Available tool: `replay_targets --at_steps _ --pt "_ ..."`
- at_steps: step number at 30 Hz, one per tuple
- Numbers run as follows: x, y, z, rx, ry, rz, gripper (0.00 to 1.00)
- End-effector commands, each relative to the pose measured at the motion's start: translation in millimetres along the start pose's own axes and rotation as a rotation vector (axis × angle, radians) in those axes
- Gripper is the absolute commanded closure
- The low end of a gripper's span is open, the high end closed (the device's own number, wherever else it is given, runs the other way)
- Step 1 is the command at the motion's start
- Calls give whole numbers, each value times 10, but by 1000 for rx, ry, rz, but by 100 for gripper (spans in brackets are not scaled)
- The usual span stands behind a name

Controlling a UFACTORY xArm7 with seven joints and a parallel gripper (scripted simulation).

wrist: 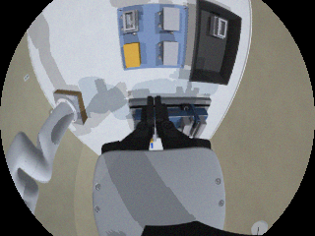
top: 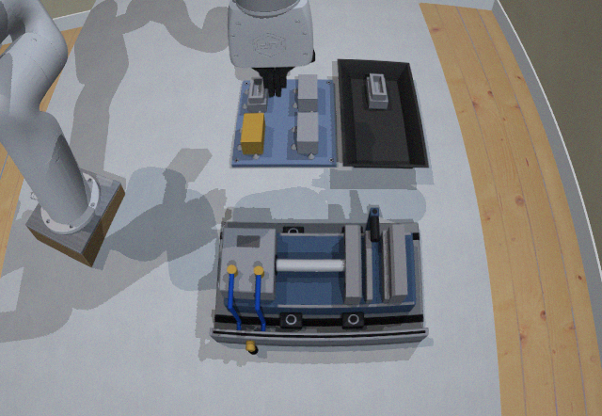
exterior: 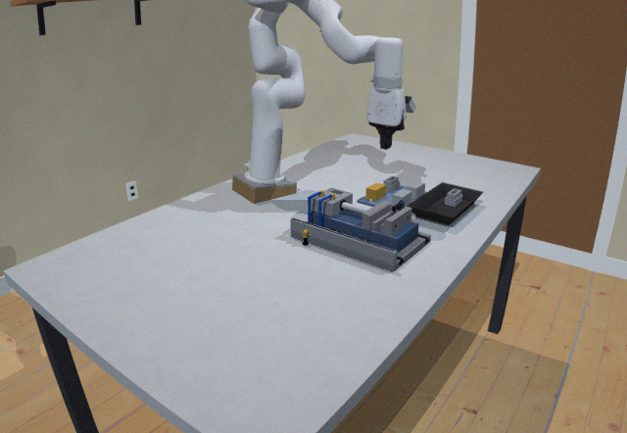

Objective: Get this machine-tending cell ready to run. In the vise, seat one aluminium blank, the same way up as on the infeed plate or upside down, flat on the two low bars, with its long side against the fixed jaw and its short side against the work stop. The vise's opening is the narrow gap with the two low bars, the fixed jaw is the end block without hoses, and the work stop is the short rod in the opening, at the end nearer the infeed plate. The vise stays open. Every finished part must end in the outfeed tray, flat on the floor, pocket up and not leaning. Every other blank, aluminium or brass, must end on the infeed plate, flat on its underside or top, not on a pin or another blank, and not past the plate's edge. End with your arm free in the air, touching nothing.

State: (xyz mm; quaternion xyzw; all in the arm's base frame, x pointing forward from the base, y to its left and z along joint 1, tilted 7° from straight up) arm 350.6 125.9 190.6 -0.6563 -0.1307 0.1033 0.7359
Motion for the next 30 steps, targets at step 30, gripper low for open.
replay_targets --at_steps 30 --pt "15 276 -3 0 0 -4 100"
Point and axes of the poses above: the point where the finger pads meet when closed, its own y axis out along the fingers, its own x axis across the jaws, z = x × y, the point moved 1 cm from there along -y, back along the fingers, and after that the axes turned 13 degrees about -y, right-handed, at the moved point
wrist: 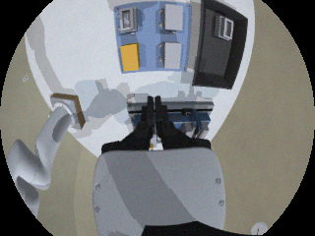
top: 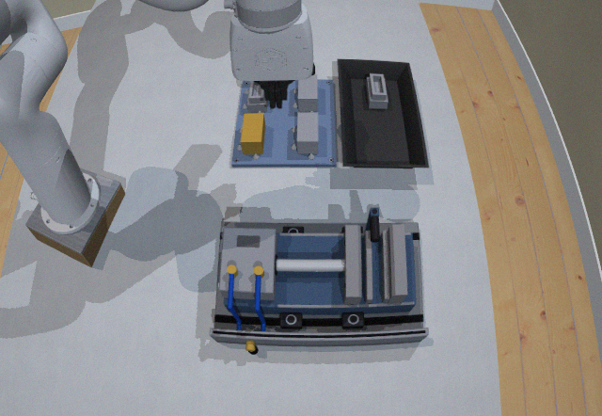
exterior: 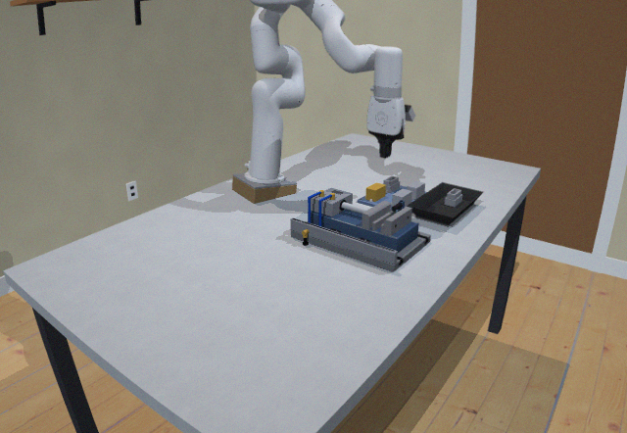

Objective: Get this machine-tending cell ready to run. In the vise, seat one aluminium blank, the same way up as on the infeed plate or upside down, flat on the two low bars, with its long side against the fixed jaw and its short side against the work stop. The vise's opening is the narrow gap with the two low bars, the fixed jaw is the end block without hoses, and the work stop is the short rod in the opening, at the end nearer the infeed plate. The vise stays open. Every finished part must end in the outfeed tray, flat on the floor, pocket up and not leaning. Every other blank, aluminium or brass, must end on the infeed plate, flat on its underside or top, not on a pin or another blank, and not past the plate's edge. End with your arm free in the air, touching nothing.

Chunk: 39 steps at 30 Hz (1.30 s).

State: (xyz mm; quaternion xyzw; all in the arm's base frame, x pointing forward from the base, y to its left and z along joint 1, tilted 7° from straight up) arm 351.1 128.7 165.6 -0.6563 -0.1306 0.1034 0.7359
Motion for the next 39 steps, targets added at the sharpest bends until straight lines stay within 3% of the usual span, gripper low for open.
replay_targets --at_steps 1,16,39 --pt "16 24 -2 0 0 -4 100" --pt "19 319 -3 0 0 -4 100" --pt "20 428 -4 0 0 -4 100"
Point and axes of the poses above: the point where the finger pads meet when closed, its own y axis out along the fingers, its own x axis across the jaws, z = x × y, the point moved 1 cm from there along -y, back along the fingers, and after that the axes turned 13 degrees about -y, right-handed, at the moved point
